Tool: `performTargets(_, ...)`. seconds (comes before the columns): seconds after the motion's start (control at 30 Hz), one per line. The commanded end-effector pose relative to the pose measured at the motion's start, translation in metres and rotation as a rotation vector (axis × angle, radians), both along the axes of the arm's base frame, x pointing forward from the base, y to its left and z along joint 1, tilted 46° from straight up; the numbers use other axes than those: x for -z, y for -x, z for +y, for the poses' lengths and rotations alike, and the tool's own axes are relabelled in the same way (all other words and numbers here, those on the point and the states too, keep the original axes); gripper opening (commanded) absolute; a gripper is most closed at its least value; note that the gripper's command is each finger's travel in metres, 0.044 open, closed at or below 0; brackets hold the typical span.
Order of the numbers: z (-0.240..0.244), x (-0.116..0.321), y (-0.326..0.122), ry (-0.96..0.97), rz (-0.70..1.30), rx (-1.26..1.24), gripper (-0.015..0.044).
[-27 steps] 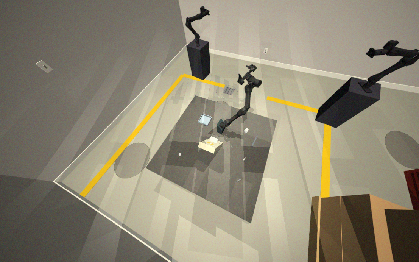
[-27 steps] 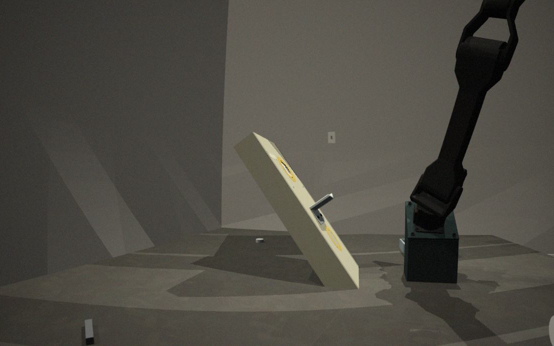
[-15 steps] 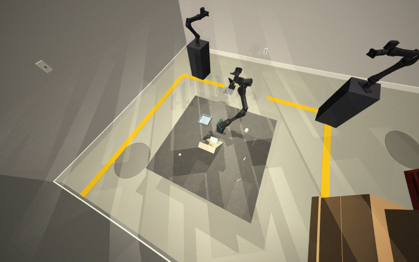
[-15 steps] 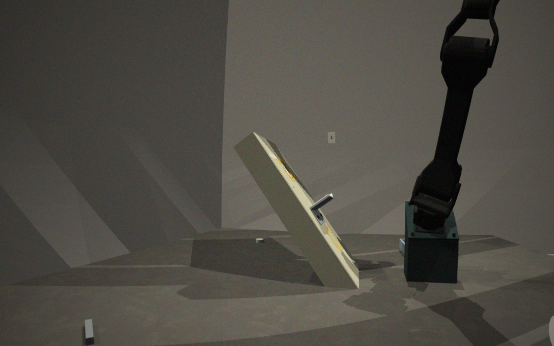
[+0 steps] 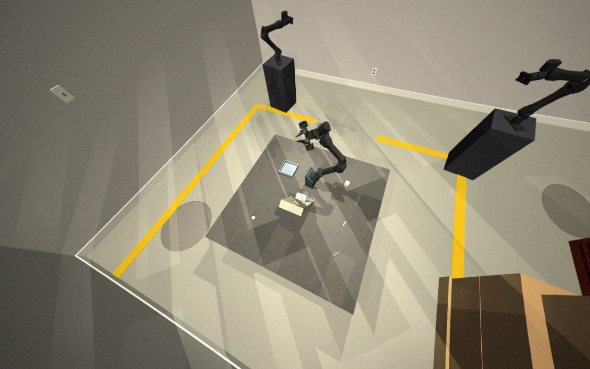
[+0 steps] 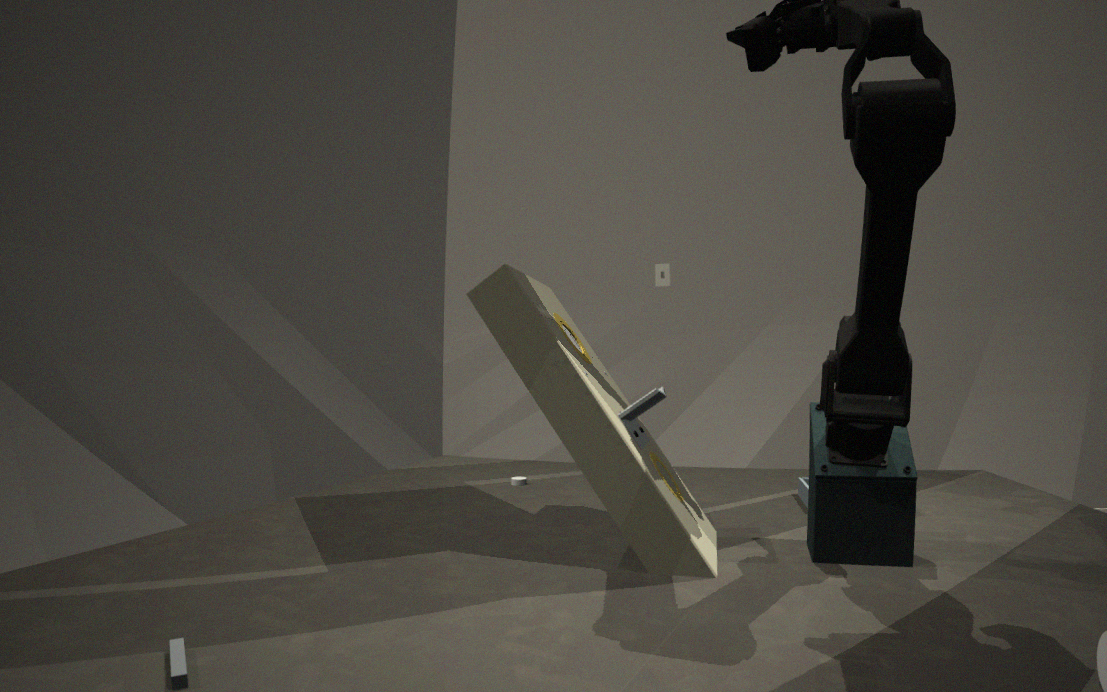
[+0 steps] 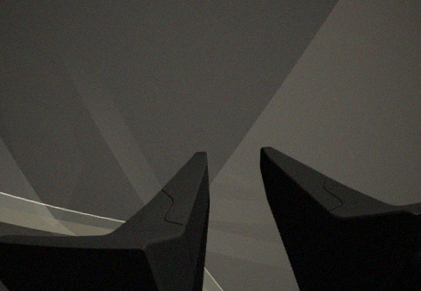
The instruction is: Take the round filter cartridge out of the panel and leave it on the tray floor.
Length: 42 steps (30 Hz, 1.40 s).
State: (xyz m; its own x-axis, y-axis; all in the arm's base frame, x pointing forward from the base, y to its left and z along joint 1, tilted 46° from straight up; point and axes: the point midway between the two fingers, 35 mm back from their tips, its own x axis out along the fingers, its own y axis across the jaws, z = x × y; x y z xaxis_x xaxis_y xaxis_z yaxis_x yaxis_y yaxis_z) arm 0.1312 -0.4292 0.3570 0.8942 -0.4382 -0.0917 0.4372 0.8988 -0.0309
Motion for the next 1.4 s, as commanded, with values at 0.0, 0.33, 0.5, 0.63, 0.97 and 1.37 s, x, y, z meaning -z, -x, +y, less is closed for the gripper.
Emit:
performTargets(0.0,0.038,0.039,-0.051,-0.145,0.015,-0.128,0.0108)
performTargets(0.33,0.157,0.124,-0.13,-0.477,0.099,-0.426,0.0108)
performTargets(0.5,0.229,0.164,-0.148,-0.652,0.171,-0.569,0.0108)
performTargets(0.63,0.29,0.194,-0.149,-0.794,0.246,-0.678,0.0108)
performTargets(0.97,0.332,0.213,-0.142,-0.893,0.309,-0.751,0.0108)
performTargets(1.37,0.335,0.216,-0.148,-0.892,0.315,-0.751,0.0108)
